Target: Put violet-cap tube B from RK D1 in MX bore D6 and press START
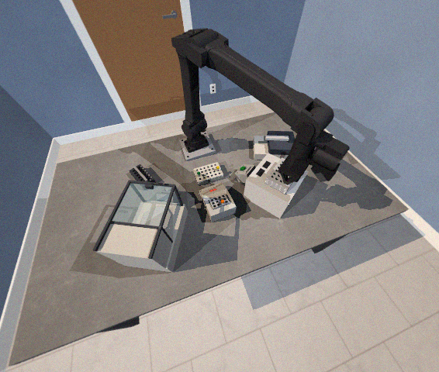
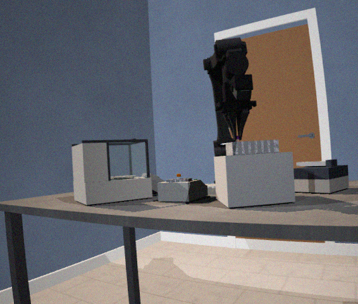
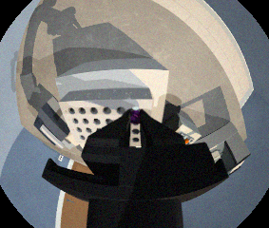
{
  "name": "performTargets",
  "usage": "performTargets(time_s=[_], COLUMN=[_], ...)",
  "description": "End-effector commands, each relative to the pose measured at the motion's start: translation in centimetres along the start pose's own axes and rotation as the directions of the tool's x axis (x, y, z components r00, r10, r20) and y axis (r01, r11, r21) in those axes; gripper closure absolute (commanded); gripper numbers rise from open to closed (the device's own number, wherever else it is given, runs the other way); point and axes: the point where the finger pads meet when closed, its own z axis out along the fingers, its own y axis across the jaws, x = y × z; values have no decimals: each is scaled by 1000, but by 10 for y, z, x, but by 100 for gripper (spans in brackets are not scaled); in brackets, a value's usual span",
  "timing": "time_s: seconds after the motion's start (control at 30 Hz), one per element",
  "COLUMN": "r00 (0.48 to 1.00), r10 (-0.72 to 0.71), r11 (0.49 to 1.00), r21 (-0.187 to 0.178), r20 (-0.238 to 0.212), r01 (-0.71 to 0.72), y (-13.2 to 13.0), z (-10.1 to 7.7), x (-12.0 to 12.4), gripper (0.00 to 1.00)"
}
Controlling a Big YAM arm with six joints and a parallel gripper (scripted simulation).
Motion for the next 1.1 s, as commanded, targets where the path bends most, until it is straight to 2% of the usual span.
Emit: performTargets(time_s=[0.0,1.07], r00=[1000,999], r10=[3,5], r11=[1000,1000], r21=[1,3], r20=[18,34], r01=[-3,-5], y=[-7,-9], z=[0,-7], x=[-13,-18], gripper=[91,91])
